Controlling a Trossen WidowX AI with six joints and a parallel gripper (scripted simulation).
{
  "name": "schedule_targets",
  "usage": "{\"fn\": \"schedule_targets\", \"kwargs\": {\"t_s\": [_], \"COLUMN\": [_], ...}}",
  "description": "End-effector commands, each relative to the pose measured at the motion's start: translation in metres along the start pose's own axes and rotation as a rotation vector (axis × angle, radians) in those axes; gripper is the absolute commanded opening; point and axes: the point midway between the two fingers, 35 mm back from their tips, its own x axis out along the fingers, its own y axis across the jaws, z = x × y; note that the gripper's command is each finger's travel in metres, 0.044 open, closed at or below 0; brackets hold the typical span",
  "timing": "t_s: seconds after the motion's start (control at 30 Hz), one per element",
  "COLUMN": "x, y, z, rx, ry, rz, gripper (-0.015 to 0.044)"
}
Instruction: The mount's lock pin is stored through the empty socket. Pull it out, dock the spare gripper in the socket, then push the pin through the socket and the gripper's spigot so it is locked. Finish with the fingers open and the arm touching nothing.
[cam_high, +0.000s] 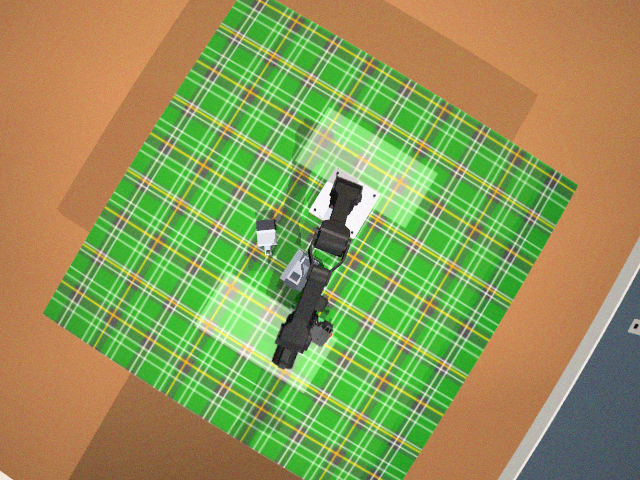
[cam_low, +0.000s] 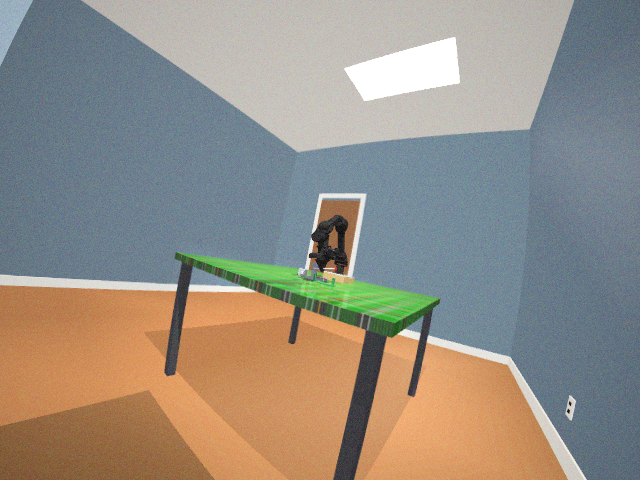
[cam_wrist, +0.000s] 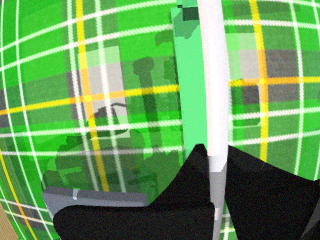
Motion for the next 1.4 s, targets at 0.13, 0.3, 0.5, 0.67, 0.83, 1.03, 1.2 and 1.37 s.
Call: {"fn": "schedule_targets", "kwargs": {"t_s": [0.13,0.3,0.5,0.67,0.83,1.03,1.2,1.37], "x": [0.006,0.013,0.021,0.028,0.035,0.039,0.041,0.041], "y": [-0.001,-0.002,-0.002,-0.002,-0.003,-0.002,-0.002,-0.002], "z": [-0.002,-0.003,-0.004,-0.005,-0.006,-0.007,-0.007,-0.007], "rx": [-0.009,-0.009,-0.009,-0.009,-0.009,-0.01,-0.014,-0.015], "ry": [0.001,0.001,-0.002,-0.003,-0.004,-0.004,-0.005,-0.005], "rz": [0.0,0.001,-0.009,-0.014,-0.018,-0.02,-0.025,-0.025], "gripper": [0.0,0.0,0.0,0.0,0.0,0.0,0.0,0.0]}}
